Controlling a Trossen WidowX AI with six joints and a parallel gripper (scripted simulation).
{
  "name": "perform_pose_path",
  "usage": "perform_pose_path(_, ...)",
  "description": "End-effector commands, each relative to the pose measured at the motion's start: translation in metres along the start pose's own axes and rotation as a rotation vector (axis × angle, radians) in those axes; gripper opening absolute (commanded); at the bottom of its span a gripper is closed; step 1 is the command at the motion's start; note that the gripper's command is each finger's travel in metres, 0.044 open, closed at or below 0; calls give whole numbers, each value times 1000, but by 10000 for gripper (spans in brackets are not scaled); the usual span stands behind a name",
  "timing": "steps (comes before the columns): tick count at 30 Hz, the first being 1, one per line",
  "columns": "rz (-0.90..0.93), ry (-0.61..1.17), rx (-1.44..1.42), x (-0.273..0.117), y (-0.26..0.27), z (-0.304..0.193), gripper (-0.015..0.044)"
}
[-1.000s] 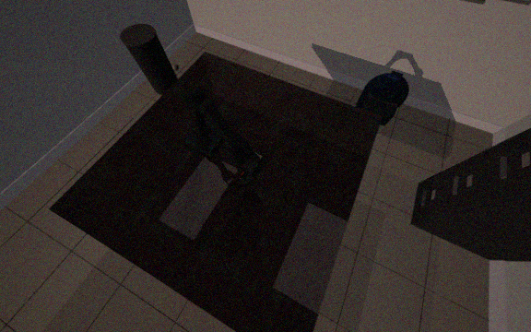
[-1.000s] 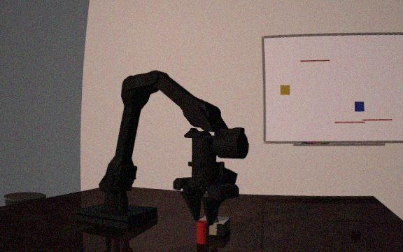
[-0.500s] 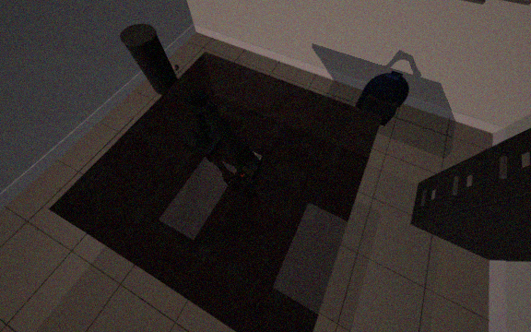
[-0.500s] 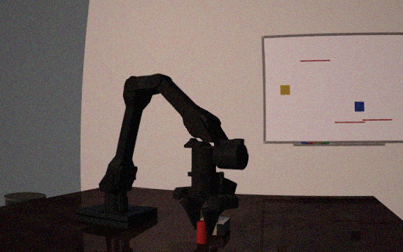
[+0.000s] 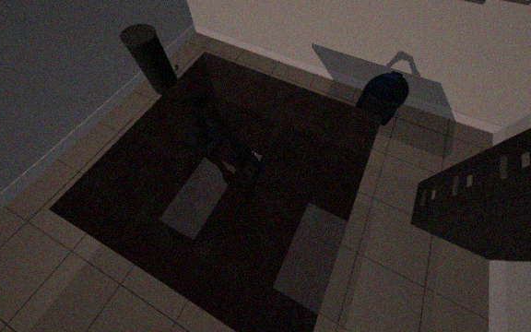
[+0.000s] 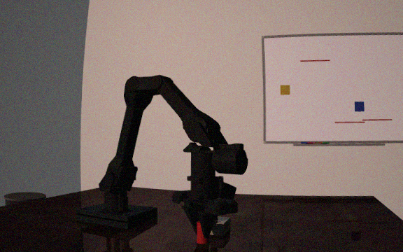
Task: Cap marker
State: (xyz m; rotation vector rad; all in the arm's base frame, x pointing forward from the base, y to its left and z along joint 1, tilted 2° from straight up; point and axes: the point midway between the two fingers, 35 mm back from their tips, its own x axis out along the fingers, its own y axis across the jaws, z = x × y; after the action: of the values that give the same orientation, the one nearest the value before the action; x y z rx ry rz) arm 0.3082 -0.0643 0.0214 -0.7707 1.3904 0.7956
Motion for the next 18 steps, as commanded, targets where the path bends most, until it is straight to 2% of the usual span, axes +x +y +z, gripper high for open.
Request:
perform_pose_path(1,1,-5,4,0,0,1,97)
perform_pose_path(3,1,-5,4,0,0,1,84)
perform_pose_path(6,1,-5,4,-4,0,1,5)
perform_pose_path(18,0,-5,4,-40,-2,0,0)
